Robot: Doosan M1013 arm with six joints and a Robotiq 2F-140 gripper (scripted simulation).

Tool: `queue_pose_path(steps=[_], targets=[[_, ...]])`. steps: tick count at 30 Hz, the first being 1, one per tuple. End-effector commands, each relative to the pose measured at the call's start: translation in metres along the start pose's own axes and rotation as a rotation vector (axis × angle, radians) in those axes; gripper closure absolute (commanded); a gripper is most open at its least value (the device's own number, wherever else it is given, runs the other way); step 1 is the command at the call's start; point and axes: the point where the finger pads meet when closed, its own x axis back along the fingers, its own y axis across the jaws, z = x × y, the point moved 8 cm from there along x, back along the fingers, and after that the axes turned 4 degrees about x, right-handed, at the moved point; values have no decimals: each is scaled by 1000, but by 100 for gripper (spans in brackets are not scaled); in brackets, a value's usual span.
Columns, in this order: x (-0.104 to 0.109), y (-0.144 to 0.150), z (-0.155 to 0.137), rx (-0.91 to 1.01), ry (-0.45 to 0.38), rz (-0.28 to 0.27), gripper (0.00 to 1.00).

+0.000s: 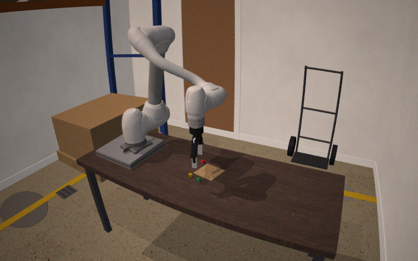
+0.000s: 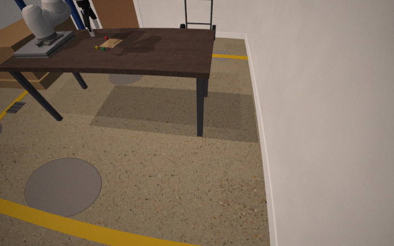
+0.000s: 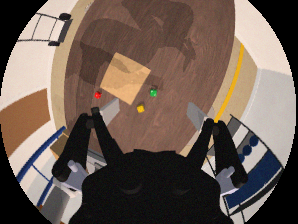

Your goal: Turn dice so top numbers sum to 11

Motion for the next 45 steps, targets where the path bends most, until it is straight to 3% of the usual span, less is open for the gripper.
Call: queue_pose_path(steps=[1, 45], targets=[[-1, 0, 0, -53, 0, 0, 0], [-35, 1, 0, -1447, 0, 1, 0]])
